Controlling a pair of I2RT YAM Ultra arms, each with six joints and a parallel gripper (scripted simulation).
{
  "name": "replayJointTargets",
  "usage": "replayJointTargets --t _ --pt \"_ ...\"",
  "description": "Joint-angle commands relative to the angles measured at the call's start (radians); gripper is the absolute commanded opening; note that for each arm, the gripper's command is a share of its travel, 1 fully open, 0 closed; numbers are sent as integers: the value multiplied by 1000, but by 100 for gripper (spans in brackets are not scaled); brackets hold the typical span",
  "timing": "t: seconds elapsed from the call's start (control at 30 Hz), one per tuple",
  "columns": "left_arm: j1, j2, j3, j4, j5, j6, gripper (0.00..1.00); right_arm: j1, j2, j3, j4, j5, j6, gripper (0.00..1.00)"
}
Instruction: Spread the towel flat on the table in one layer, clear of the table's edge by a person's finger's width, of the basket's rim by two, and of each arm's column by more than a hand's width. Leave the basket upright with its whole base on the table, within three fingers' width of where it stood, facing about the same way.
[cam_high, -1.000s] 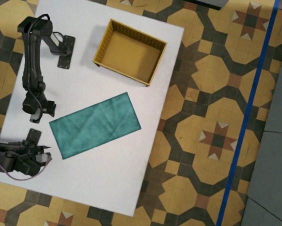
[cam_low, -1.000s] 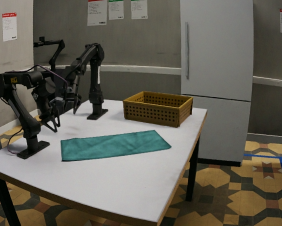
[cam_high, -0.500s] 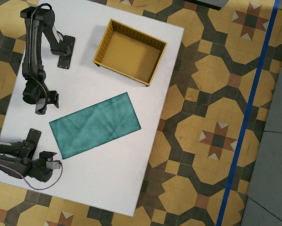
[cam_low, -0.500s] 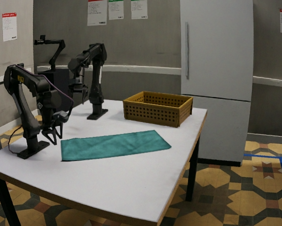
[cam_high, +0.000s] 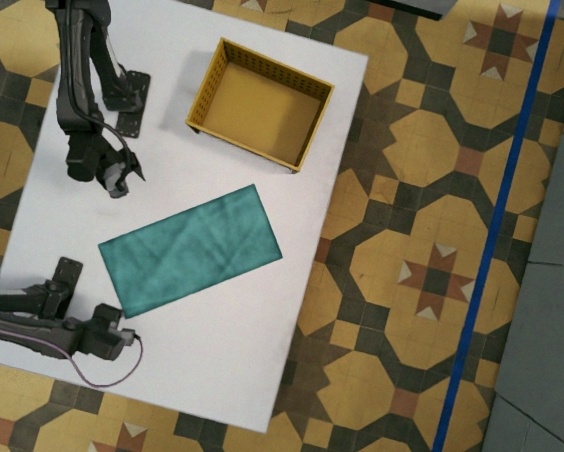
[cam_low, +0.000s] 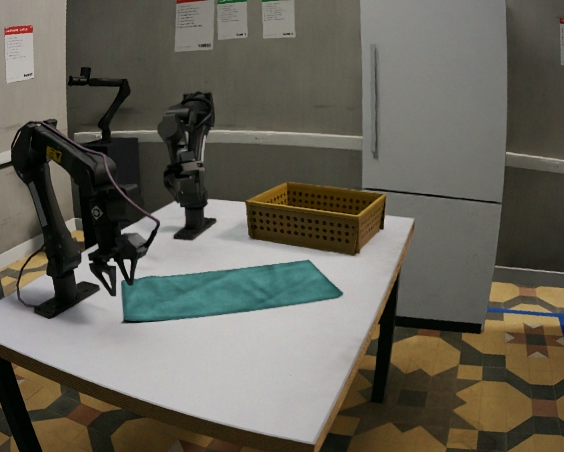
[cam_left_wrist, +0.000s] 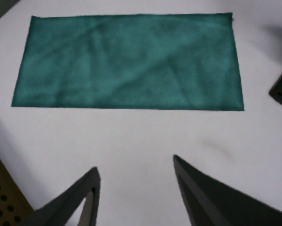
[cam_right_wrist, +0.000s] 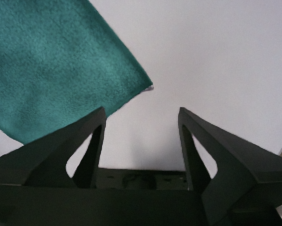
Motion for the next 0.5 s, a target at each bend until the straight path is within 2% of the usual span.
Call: replayJointTargets --t 0.0,0.1,0.23,0.47 --pt "55 -63 -24 -81 -65 -101 64 6 -19 43 -24 31 59 64" --pt "86 -85 5 -98 -67 -107 64 5 -18 44 -25 33 61 64" --pt "169 -125 -42 -147 -91 -154 64 6 -18 44 -16 33 62 64" --pt "398 -186 -58 -196 -78 -147 64 7 -18 44 -16 34 62 64"
